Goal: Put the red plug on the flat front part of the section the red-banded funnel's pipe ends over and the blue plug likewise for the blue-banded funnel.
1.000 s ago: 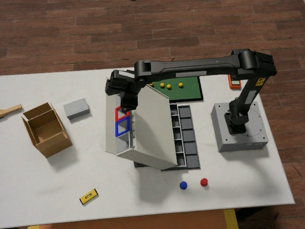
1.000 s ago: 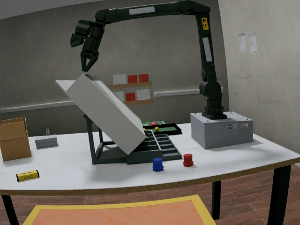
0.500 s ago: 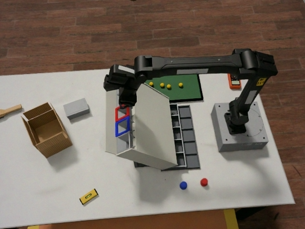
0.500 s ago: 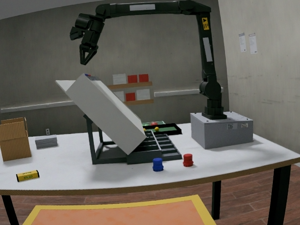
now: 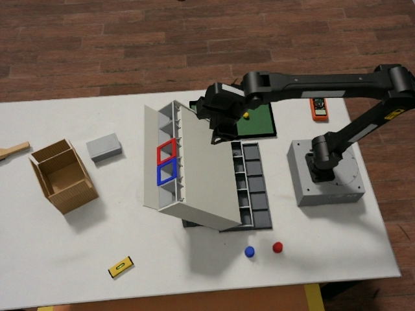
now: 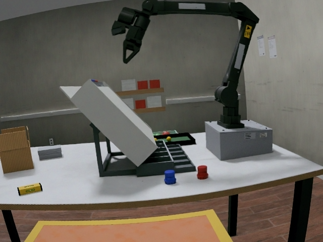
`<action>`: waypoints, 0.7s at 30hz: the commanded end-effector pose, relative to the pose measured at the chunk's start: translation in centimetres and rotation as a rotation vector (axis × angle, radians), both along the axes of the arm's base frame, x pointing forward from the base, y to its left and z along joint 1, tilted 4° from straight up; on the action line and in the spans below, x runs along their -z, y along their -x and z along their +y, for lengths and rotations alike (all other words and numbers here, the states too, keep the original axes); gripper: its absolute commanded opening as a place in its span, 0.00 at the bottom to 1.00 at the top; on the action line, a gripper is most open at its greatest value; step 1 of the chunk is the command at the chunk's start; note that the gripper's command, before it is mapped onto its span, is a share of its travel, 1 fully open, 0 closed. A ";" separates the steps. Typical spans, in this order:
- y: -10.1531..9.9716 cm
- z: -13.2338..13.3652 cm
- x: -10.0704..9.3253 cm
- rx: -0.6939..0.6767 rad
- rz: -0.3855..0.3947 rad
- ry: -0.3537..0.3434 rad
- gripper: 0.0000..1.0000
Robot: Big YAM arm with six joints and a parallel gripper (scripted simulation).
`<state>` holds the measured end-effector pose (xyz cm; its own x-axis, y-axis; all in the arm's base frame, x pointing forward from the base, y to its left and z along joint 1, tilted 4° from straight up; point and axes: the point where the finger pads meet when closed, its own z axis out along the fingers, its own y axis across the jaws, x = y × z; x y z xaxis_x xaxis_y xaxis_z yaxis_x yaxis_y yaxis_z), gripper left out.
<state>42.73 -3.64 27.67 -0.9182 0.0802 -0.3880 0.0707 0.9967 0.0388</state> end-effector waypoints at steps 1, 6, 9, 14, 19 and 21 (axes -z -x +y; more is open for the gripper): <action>0.1 -0.6 0.8 0.003 0.011 -0.002 0.59; 0.4 -0.6 0.8 0.002 0.012 -0.002 0.59; 0.6 -0.6 0.8 0.002 0.012 -0.002 0.59; 1.0 -0.6 0.7 0.001 0.013 -0.002 0.59; 3.3 -0.3 2.4 -0.002 0.086 -0.007 0.59; 4.8 -0.1 3.4 -0.004 0.134 -0.011 0.59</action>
